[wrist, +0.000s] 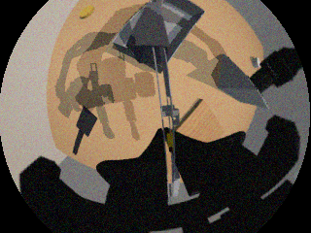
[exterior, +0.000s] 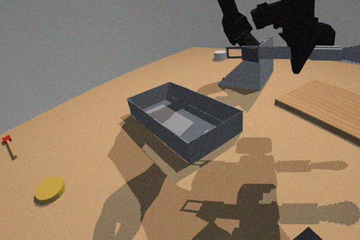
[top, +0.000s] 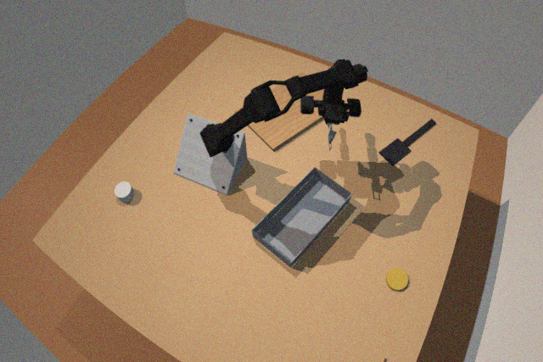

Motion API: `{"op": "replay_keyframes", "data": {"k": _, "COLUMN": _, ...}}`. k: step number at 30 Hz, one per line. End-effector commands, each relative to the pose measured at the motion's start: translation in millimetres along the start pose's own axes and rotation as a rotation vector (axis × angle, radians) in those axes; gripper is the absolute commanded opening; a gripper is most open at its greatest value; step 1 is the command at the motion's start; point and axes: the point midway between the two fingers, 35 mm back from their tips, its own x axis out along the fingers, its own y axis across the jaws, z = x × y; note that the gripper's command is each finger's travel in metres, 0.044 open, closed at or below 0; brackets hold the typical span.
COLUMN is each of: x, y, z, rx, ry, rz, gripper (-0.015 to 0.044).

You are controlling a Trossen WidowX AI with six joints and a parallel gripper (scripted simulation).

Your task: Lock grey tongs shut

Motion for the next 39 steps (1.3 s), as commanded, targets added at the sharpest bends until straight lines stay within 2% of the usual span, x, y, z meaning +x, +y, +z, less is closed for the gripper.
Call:
{"op": "replay_keyframes", "data": {"k": 1, "x": -1.2, "y": 1.5, "z": -3.4, "rx": 0.017, "ry": 0.008, "rz": 0.004, "gripper": -0.015}}
{"op": "replay_keyframes", "data": {"k": 6, "x": -2.2, "y": -0.2, "z": -9.0, "rx": -0.108, "ry": 0.01, "rz": 0.006, "gripper": -0.015}}
{"op": "replay_keyframes", "data": {"k": 39, "x": -9.9, "y": -21.9, "z": -63.8, "rx": -1.373, "ry": 0.015, "rz": 0.028, "gripper": -0.015}}
